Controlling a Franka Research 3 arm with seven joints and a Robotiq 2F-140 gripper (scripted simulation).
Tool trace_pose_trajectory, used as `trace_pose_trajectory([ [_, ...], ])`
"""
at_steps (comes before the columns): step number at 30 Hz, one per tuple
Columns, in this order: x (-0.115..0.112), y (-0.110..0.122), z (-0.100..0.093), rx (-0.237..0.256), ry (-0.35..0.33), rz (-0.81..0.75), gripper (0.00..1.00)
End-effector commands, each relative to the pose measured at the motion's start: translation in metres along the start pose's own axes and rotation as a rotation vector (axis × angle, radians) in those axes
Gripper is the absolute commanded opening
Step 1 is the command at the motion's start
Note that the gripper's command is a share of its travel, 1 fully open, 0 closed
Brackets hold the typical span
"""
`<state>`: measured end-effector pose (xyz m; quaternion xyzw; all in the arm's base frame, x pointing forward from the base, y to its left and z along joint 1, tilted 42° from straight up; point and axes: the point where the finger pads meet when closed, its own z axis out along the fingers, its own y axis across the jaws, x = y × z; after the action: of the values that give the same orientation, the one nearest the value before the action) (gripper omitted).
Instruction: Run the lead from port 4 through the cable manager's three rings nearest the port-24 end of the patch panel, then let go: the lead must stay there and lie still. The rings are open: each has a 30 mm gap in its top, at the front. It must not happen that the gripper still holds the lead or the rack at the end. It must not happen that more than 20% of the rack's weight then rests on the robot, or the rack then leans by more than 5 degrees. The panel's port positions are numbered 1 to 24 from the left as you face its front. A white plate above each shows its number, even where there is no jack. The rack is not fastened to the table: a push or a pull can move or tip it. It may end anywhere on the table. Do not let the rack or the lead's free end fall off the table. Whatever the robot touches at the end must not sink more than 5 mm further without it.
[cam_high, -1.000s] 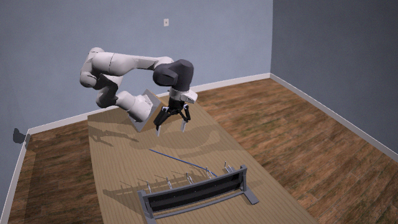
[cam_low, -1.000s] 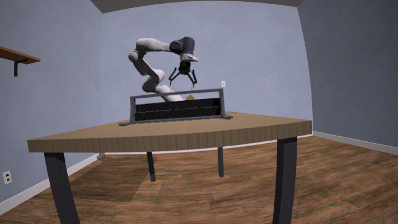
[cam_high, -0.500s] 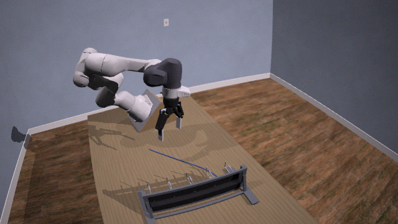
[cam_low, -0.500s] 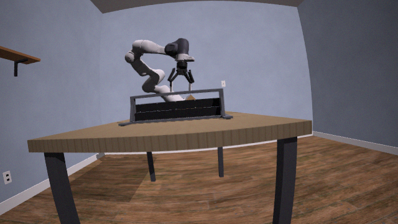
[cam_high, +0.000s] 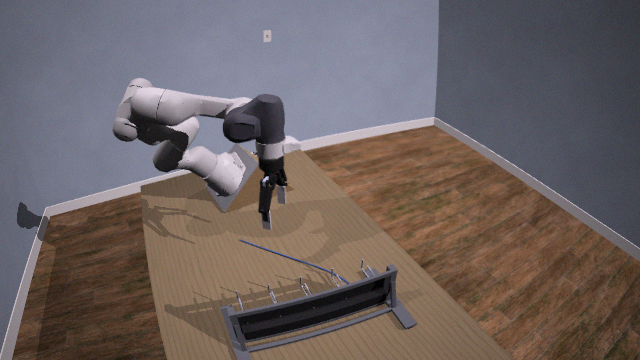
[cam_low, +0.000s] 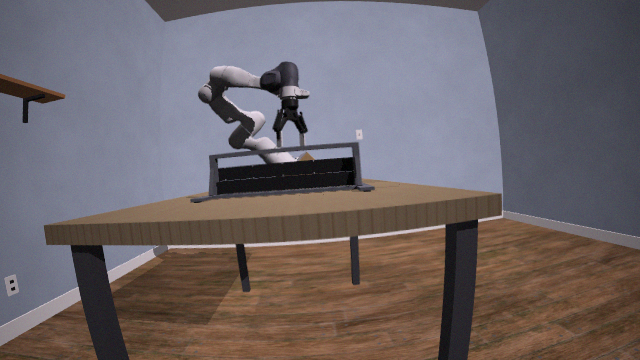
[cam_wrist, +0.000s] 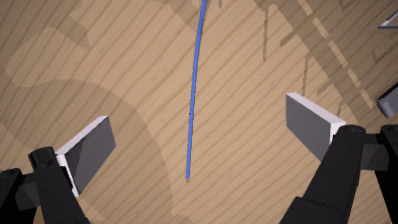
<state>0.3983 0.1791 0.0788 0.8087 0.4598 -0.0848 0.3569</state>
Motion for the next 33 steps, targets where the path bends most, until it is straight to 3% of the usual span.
trace_pose_trajectory([
  [1,0.0023,-0.0015,-0.0007,0.003,0.01,-0.13,1.0],
  [28,0.0023,-0.0015,-0.0007,0.003,0.01,-0.13,1.0],
  [29,0.0023,-0.0015,-0.0007,0.003,0.01,-0.13,0.0],
  [33,0.0023,-0.0015,-0.0007,0.003,0.01,-0.13,0.0],
])
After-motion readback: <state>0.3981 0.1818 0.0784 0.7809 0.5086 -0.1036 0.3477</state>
